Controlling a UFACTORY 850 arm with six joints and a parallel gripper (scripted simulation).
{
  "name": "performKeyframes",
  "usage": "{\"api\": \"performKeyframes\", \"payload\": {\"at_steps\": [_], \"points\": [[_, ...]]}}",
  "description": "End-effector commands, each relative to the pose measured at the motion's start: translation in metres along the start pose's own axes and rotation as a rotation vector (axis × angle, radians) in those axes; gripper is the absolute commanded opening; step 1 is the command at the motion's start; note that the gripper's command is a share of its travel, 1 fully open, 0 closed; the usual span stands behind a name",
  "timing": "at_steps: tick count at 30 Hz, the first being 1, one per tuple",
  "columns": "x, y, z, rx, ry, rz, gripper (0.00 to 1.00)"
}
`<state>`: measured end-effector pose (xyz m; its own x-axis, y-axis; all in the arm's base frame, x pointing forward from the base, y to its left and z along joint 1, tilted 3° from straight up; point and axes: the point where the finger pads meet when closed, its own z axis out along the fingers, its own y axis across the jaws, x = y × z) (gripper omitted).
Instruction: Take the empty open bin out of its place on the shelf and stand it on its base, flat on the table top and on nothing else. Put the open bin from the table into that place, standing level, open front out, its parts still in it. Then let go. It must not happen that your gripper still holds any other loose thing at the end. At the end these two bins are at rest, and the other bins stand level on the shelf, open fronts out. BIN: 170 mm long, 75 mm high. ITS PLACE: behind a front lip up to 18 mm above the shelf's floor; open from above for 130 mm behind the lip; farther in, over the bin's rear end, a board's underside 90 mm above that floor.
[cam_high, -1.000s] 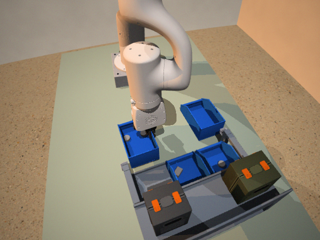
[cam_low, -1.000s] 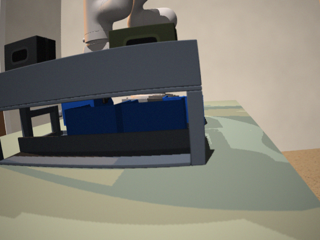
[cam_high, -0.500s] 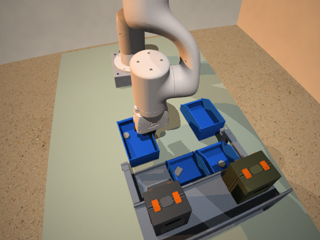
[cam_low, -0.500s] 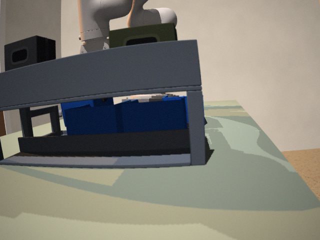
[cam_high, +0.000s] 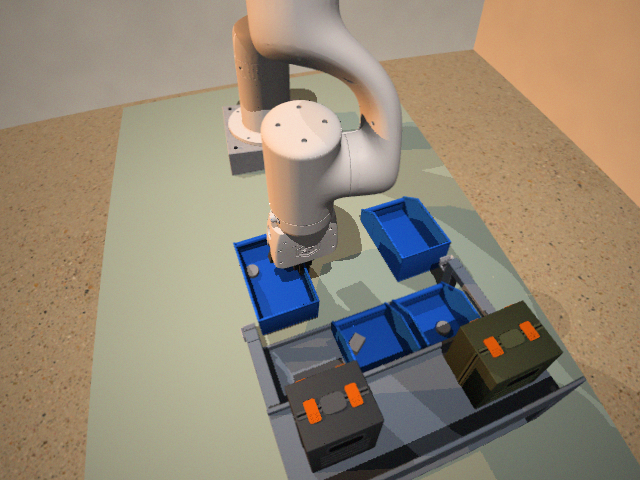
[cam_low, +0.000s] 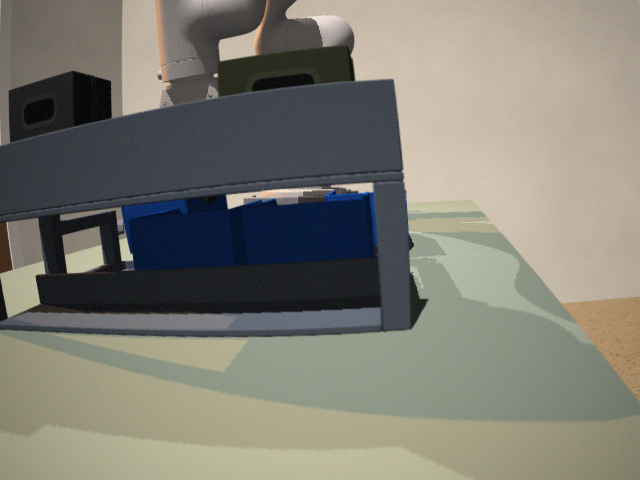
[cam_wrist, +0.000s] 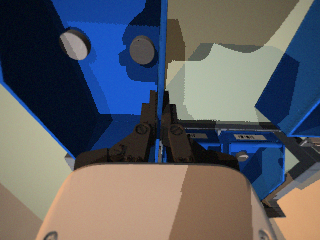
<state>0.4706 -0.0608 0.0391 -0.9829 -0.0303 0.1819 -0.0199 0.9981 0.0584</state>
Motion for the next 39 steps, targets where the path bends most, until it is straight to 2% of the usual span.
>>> {"api": "performKeyframes", "payload": {"at_steps": [1,39], "points": [[-0.001,0.000,-0.001,0.000,-0.002,0.000,0.00],[-0.019,0.000,-0.004,0.000,-0.001,0.000,0.00]]}}
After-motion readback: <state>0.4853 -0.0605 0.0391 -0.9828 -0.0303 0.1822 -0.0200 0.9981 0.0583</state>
